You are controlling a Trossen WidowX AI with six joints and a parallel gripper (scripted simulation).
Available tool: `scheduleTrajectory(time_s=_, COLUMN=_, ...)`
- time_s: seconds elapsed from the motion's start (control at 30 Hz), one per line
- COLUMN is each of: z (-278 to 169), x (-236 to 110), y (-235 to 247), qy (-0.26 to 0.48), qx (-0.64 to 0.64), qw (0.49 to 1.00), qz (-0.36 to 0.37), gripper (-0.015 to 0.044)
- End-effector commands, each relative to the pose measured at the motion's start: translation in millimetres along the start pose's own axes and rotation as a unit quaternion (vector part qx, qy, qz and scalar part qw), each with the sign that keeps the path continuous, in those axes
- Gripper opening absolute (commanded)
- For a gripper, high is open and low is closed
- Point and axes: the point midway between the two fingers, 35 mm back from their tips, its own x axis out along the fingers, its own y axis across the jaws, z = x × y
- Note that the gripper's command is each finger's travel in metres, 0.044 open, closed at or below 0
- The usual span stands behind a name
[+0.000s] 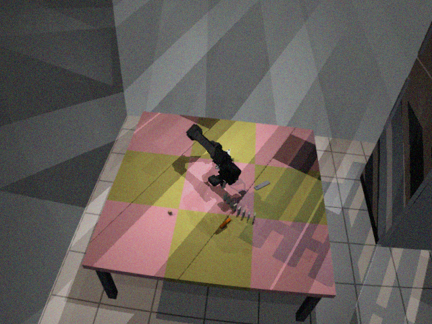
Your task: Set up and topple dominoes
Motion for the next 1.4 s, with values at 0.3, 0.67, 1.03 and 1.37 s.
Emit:
scheduleTrajectory(time_s=0.3, z=-5, x=57, y=-1, qy=0.003, qx=0.000, qw=1.000, qz=-0.004, gripper=0.0107)
scheduleTrajectory(time_s=0.67, z=-10, x=76, y=0, qy=0.005, qx=0.001, qw=1.000, qz=-0.006, gripper=0.0107)
scheduleTrajectory(time_s=1.03, z=-10, x=76, y=0, qy=0.005, qx=0.001, qw=1.000, qz=-0.006, gripper=0.0238)
scheduleTrajectory(time_s=1.37, z=-10, x=76, y=0, qy=0.005, qx=0.001, qw=1.000, qz=-0.006, gripper=0.0440)
